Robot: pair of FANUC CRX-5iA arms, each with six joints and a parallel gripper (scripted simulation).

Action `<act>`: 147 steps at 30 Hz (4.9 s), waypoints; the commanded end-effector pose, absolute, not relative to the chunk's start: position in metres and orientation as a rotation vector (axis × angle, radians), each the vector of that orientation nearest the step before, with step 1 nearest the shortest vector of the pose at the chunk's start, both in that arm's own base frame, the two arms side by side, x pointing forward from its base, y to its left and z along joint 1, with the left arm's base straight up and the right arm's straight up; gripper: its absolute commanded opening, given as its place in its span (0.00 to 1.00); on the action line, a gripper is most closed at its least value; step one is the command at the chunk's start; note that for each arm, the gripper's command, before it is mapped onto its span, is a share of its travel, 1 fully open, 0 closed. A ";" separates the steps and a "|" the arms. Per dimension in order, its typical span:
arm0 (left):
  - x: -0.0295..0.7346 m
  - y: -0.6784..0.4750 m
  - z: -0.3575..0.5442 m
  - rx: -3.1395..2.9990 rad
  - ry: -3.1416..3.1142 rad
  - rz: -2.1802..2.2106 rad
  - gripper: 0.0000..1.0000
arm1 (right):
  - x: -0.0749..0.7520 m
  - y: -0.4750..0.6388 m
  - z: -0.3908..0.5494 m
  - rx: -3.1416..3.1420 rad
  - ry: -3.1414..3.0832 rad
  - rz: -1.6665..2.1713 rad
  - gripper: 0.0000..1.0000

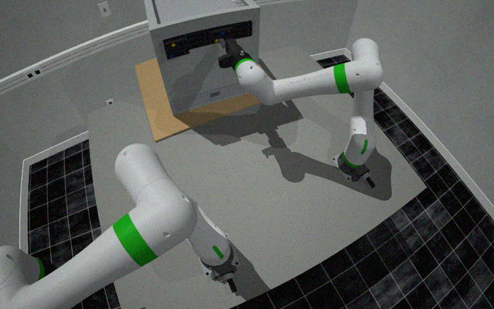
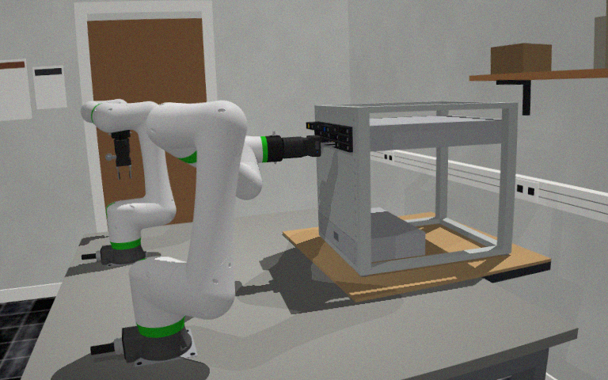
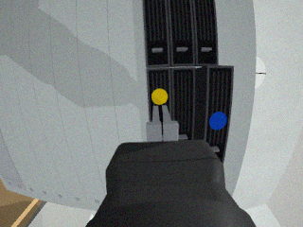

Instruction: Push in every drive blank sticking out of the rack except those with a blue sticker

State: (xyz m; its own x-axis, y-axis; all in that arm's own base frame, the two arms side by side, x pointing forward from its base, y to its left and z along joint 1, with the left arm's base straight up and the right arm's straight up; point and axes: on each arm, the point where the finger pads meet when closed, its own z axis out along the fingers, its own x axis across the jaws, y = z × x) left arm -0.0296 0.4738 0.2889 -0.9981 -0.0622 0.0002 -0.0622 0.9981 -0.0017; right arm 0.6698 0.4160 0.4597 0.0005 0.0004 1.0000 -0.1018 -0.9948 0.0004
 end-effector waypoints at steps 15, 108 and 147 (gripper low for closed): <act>-0.029 0.474 0.290 0.098 -3.140 0.000 1.00 | 0.670 0.416 0.461 2.168 -0.112 2.171 0.00; -0.029 0.474 0.290 0.098 -3.140 0.000 1.00 | 0.587 0.567 0.498 2.169 -0.113 2.171 0.00; -0.029 0.474 0.290 0.098 -3.140 0.000 1.00 | 0.597 0.644 0.519 2.169 -0.113 2.171 0.00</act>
State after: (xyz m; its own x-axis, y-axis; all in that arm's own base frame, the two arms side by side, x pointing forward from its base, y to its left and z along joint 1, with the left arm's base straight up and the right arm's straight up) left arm -0.0296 0.4738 0.2889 -0.9981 -0.0622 0.0002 -0.0622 0.9981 -0.0017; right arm 0.5953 0.6449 0.5167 0.0002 0.0005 1.0000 -0.1019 -0.9948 0.0005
